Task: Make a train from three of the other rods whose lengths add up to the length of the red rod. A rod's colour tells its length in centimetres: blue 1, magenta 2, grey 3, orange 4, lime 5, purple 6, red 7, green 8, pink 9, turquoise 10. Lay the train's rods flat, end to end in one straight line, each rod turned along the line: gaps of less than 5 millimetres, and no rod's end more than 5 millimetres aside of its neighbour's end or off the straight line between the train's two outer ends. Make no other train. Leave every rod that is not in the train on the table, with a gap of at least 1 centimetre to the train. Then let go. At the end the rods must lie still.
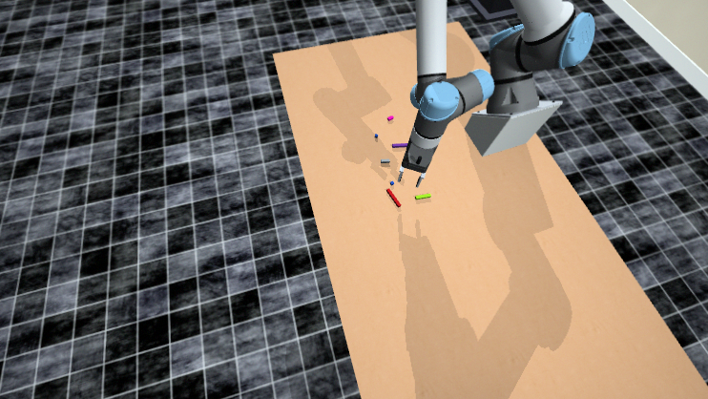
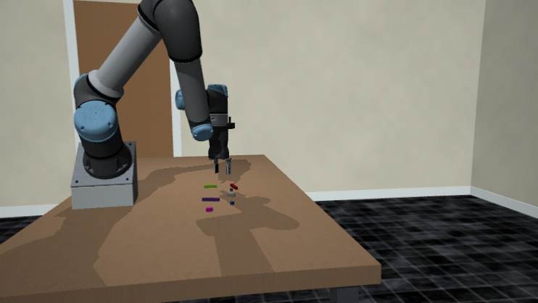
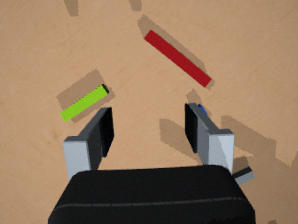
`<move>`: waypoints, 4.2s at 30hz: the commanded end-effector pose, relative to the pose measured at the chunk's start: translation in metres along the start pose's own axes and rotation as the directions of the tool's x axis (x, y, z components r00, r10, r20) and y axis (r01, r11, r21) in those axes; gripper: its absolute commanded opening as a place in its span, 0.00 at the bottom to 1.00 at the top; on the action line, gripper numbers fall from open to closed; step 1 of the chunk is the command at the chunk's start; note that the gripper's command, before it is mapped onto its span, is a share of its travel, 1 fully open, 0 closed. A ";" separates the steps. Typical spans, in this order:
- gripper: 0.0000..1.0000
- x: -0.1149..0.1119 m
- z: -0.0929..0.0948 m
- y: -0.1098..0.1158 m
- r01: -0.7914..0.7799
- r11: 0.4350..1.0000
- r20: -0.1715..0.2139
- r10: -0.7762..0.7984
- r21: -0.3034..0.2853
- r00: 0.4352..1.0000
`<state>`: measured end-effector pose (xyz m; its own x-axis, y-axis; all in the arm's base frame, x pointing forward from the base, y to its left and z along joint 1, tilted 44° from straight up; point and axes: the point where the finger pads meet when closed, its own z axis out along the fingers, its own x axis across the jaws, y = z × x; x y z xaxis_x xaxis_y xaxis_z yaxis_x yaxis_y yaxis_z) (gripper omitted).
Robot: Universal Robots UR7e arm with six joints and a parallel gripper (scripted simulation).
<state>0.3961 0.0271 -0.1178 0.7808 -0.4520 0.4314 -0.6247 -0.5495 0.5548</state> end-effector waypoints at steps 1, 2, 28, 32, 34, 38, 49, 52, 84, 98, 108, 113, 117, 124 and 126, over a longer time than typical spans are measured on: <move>1.00 -0.004 0.000 0.003 0.166 0.986 -0.002 -0.166 0.012 0.986; 1.00 -0.004 0.000 0.004 0.199 0.980 -0.003 -0.199 0.012 0.980; 1.00 -0.013 -0.001 0.015 0.569 0.822 -0.007 -0.569 0.010 0.822; 1.00 -0.013 -0.001 0.015 0.570 0.822 -0.007 -0.569 0.010 0.822; 1.00 -0.013 -0.001 0.015 0.570 0.822 -0.007 -0.569 0.010 0.822; 1.00 -0.013 -0.001 0.015 0.570 0.822 -0.007 -0.569 0.010 0.822; 1.00 -0.013 -0.001 0.015 0.570 0.822 -0.007 -0.569 0.010 0.822; 1.00 -0.013 -0.001 0.015 0.570 0.822 -0.007 -0.569 0.010 0.822; 1.00 -0.013 -0.001 0.015 0.570 0.822 -0.007 -0.569 0.010 0.822; 1.00 -0.013 -0.001 0.015 0.570 0.822 -0.007 -0.569 0.010 0.822; 1.00 -0.013 -0.001 0.015 0.570 0.822 -0.007 -0.569 0.010 0.822; 1.00 -0.013 -0.001 0.015 0.570 0.822 -0.007 -0.569 0.010 0.822; 1.00 -0.013 -0.001 0.015 0.569 0.822 -0.007 -0.569 0.010 0.822; 1.00 -0.013 -0.001 0.015 0.562 0.827 -0.007 -0.562 0.010 0.827; 1.00 -0.012 -0.001 0.015 0.556 0.831 -0.007 -0.556 0.010 0.831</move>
<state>0.3763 0.0249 -0.1147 0.9970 -0.0598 0.0486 -0.0767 -0.7154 0.6945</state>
